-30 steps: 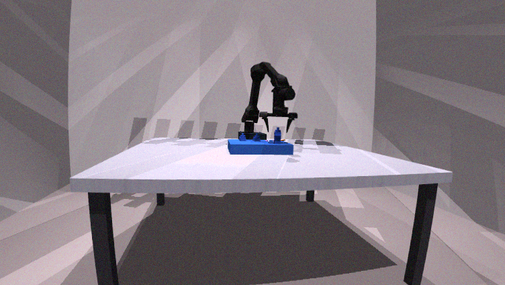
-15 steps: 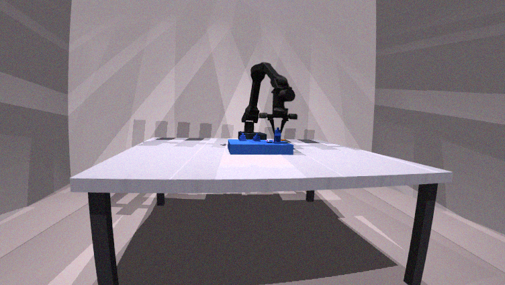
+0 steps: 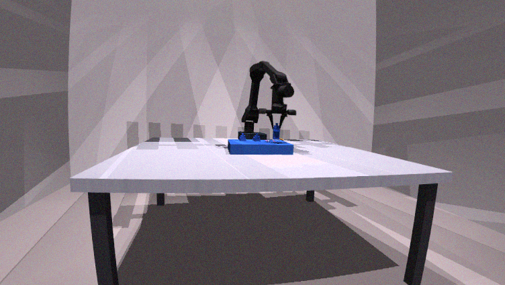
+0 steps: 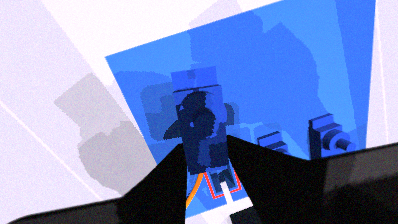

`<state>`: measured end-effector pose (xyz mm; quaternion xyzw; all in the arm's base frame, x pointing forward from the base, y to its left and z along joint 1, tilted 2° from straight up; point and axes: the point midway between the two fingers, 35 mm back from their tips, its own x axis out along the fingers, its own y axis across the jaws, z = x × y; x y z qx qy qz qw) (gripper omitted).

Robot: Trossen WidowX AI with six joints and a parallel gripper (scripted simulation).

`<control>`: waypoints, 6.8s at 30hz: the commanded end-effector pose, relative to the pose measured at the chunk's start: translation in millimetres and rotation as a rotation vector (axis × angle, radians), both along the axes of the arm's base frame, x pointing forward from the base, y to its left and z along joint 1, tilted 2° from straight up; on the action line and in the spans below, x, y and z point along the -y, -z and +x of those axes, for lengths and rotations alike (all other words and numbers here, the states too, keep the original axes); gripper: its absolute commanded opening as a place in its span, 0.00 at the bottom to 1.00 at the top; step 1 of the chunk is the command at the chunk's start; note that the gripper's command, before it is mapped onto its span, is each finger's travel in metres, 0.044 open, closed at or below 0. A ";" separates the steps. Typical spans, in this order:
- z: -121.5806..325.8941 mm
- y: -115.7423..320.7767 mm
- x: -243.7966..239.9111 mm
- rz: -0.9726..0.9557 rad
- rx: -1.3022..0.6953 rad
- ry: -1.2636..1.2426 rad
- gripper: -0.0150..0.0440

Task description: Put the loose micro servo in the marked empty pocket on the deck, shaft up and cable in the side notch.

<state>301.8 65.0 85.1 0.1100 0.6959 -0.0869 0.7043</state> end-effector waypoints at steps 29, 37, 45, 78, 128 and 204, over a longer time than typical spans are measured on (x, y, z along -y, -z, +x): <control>-3.0 -7.3 8.1 0.001 0.020 -0.163 0.25; -21.2 -6.7 5.8 0.001 0.018 -0.163 0.25; -58.6 -5.5 1.2 0.002 0.015 -0.163 0.25; -110.3 16.2 -5.9 0.003 0.010 -0.163 0.25; -109.7 53.5 -7.2 0.003 0.009 -0.163 0.25; -15.7 -83.1 9.3 0.002 0.029 -0.157 1.00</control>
